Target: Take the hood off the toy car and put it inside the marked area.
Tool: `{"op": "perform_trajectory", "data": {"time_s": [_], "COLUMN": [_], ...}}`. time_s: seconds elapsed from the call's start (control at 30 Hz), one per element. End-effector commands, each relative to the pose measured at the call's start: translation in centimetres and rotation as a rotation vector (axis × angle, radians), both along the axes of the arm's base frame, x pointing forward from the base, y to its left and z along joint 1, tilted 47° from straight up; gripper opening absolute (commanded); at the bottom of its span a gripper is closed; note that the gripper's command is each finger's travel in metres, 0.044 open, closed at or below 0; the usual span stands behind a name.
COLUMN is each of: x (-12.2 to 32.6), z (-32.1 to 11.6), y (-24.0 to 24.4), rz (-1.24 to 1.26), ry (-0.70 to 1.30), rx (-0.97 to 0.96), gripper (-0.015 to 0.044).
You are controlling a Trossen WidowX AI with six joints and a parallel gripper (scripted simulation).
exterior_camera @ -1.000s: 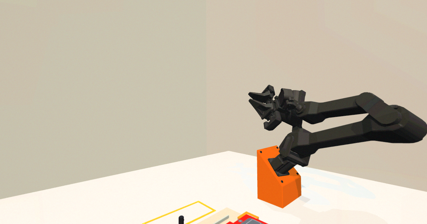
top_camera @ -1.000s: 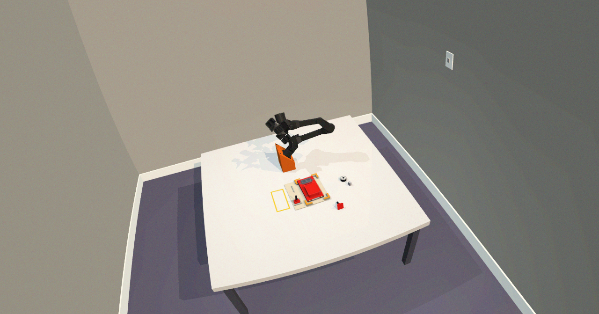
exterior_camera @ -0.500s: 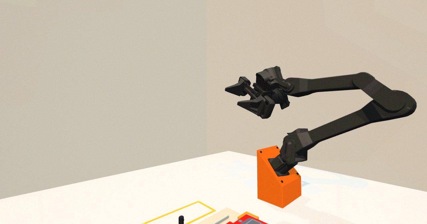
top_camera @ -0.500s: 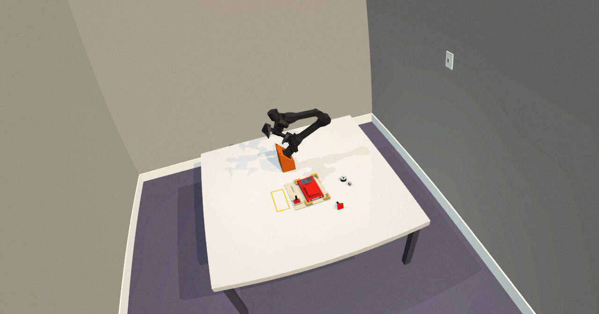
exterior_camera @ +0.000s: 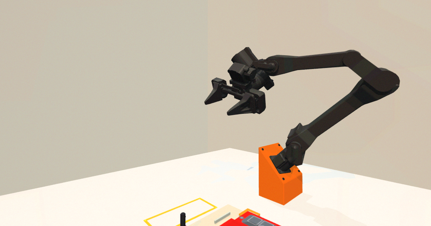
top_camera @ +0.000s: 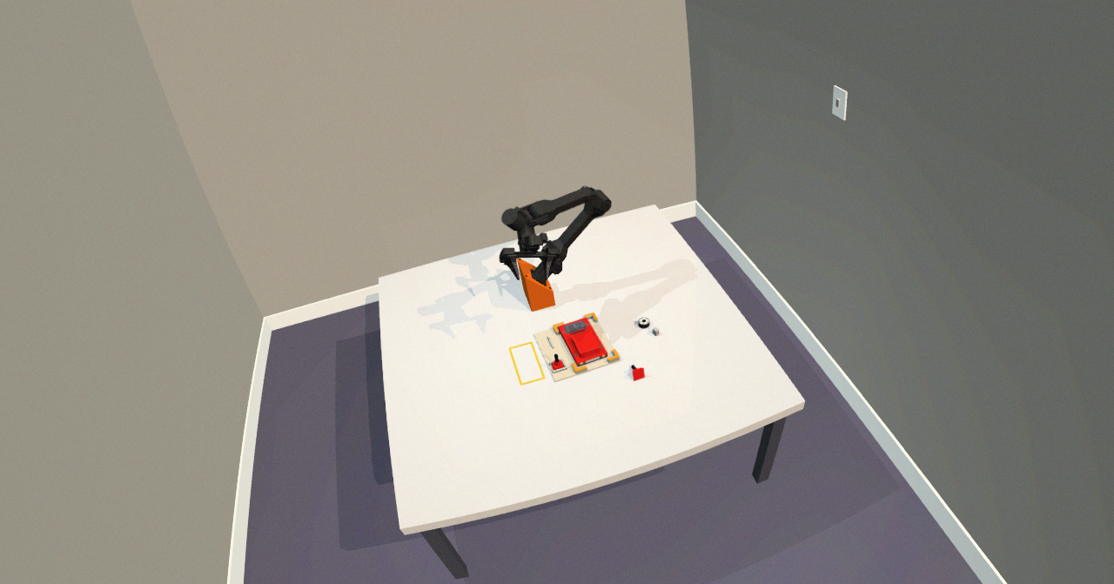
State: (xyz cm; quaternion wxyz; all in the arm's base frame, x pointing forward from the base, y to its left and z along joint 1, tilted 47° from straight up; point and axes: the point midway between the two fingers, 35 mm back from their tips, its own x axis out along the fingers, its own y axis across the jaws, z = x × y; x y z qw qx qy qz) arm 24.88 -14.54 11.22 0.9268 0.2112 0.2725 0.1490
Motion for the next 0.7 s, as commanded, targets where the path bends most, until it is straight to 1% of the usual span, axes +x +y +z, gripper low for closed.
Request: {"op": "perform_trajectory", "data": {"time_s": [0.0,0.27,0.37,0.67], "x": [2.3,6.2,6.9,8.1], "z": [-0.5,-1.6,-1.8,-2.9], "y": [2.5,8.8,10.7,19.9], "rz": [0.103,0.313,0.366,0.596], "ry": [0.108,0.328,0.394,0.725], "rx": [0.072,0.135,0.146,0.141], "gripper": [0.0440,0.0440,0.0440,0.0440]}}
